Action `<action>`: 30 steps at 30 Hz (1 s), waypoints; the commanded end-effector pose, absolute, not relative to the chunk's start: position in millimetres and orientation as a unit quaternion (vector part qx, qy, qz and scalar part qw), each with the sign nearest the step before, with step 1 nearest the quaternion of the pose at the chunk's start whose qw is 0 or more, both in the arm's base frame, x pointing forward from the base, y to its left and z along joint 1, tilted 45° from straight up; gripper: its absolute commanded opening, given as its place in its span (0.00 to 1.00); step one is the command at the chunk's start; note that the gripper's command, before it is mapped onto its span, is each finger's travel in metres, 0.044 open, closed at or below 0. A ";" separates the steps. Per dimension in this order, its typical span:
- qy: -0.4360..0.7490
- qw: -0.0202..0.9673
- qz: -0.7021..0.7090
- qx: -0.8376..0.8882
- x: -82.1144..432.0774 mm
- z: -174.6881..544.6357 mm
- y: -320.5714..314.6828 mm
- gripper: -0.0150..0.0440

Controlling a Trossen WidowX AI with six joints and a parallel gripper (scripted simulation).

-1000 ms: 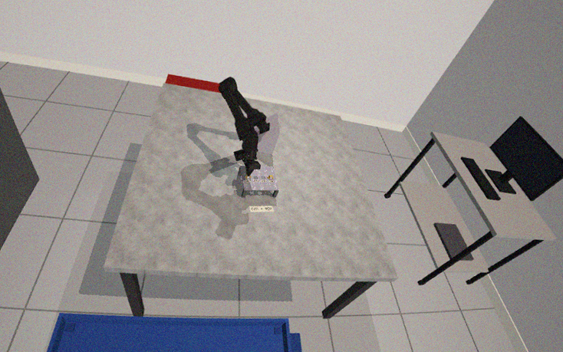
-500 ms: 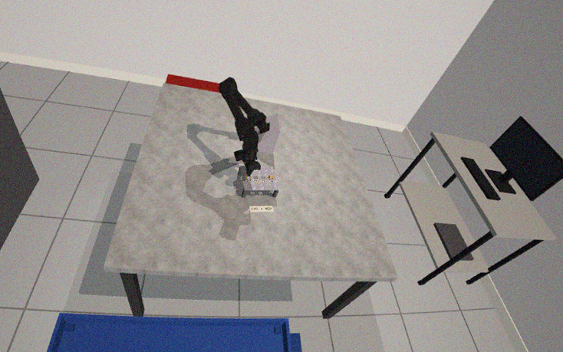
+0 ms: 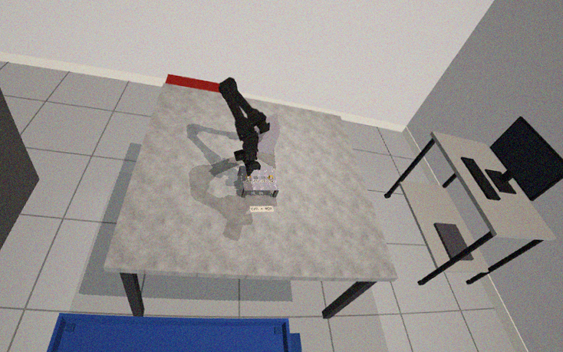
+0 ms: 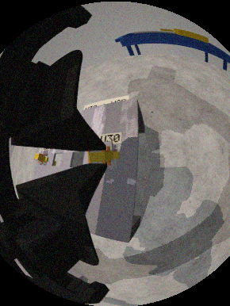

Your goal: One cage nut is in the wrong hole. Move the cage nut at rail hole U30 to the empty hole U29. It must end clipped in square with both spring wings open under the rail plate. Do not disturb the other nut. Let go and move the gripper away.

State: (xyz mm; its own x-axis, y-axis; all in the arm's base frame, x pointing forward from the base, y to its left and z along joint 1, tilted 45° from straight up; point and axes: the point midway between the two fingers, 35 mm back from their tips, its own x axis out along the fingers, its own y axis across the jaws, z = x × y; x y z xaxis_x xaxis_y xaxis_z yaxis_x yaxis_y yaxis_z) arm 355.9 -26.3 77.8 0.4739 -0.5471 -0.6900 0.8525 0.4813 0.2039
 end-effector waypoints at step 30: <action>0.281 0.808 -0.441 0.271 356.3 79.4 -24.9 0.30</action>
